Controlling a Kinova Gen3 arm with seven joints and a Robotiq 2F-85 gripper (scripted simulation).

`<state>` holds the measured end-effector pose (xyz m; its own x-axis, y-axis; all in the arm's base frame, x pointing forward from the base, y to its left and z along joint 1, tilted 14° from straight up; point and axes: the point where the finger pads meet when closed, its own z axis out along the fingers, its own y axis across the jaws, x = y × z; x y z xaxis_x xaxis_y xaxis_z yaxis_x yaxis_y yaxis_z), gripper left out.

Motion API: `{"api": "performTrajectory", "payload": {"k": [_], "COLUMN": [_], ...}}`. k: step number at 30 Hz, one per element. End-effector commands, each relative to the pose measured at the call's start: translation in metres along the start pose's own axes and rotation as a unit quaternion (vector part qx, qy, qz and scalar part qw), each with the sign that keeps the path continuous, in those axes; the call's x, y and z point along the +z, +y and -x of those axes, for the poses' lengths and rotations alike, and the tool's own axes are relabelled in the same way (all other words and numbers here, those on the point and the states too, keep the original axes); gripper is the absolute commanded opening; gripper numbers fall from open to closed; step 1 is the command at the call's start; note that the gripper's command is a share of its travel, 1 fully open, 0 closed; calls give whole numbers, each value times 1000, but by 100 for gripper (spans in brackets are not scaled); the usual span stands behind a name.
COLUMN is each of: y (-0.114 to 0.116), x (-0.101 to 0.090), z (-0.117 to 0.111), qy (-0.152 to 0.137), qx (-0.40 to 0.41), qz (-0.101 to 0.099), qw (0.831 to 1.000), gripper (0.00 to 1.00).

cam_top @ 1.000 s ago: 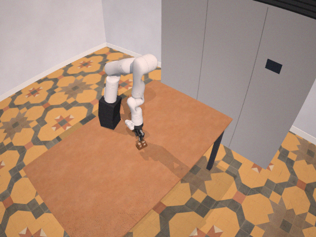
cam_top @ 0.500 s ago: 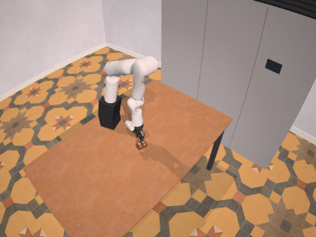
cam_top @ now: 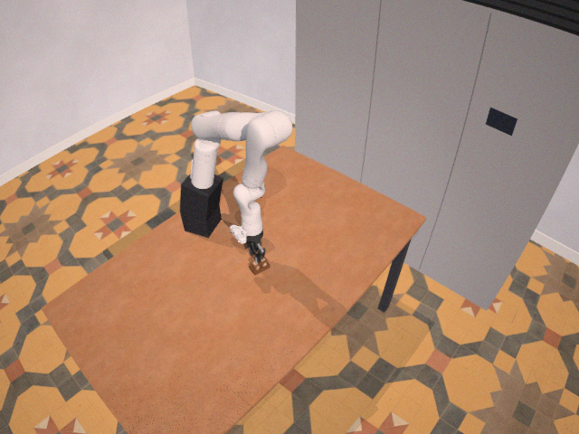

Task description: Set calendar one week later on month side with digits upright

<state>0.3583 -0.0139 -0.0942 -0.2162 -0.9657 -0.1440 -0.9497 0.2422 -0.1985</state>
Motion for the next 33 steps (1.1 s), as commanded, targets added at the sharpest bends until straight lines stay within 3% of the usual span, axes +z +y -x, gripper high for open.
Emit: {"api": "performTrajectory", "payload": {"k": [1,14,33], "y": [2,2,2], "x": [5,21,25], "z": [0,0,0], "qy": [0,0,0], "qx": [0,0,0], "qz": [3,3,3], "qw": [1000,1000,1000], "gripper": [46,46,46]}}
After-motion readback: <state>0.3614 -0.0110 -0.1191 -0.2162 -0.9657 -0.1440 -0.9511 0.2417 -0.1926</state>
